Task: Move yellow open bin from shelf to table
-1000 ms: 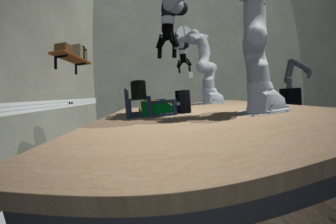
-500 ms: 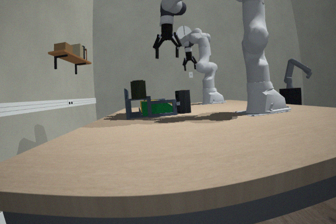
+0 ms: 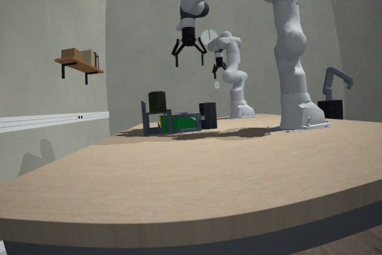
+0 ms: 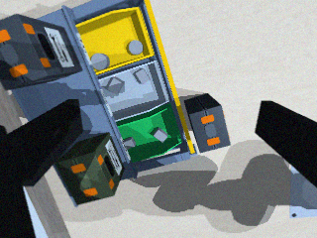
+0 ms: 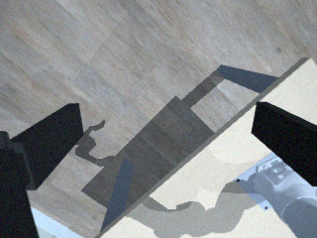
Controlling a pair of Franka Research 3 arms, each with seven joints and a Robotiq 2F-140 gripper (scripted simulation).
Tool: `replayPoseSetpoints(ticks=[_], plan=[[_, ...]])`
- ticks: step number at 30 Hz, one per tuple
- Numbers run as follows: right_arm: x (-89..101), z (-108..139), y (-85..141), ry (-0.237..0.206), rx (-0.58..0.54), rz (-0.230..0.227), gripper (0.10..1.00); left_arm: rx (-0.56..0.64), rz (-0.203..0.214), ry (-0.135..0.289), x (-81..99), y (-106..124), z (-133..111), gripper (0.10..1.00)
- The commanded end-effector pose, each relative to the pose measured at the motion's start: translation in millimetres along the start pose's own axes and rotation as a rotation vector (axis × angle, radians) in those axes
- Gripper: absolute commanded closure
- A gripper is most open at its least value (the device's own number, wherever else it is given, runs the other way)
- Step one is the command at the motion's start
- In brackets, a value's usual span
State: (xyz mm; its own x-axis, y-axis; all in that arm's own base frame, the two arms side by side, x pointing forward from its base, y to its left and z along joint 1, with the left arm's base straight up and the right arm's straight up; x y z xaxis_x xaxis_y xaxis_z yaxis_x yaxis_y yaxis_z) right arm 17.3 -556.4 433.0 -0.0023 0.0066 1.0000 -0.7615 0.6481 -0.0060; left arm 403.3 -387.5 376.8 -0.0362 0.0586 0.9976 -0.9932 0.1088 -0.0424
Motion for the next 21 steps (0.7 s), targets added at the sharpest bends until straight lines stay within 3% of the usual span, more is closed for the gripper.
replayPoseSetpoints(ticks=[1,7,11,15,21], plan=[[0.0,-0.9,2.3,-0.004,0.019,-0.006,0.098,0.273,-0.028,-0.052,-1.9,3.0,-2.9,0.098],[0.0,-0.9,2.3,-0.004,0.019,-0.006,0.098,0.322,-0.033,-0.061,-5.0,3.0,-2.9,0.098],[-0.1,-0.7,1.1,-0.003,0.008,-0.003,0.098,0.322,-0.033,-0.061,-17.6,3.5,-3.6,0.098],[-0.1,-0.7,1.1,-0.003,0.008,-0.003,0.098,0.322,-0.033,-0.061,-41.3,4.5,-4.7,0.098],[-0.1,-0.7,1.1,-0.003,0.008,-0.003,0.098,0.322,-0.033,-0.061,-92.4,6.7,-7.1,0.098]])
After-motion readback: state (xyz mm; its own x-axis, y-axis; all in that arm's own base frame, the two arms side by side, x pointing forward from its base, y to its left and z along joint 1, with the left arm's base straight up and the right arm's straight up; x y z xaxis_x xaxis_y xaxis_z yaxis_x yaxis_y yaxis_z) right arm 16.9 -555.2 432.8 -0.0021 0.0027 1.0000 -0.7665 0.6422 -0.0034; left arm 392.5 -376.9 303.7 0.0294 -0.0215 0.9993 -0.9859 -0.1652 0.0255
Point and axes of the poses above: on each arm, the point where the finger pads meet when closed, its own x axis back along the fingers, its own y axis across the jaws, z = x × y, the point moved 2 cm from there along x, back along the fingers, and after that the axes turned 4 degrees about x, right-handed, at the moved point
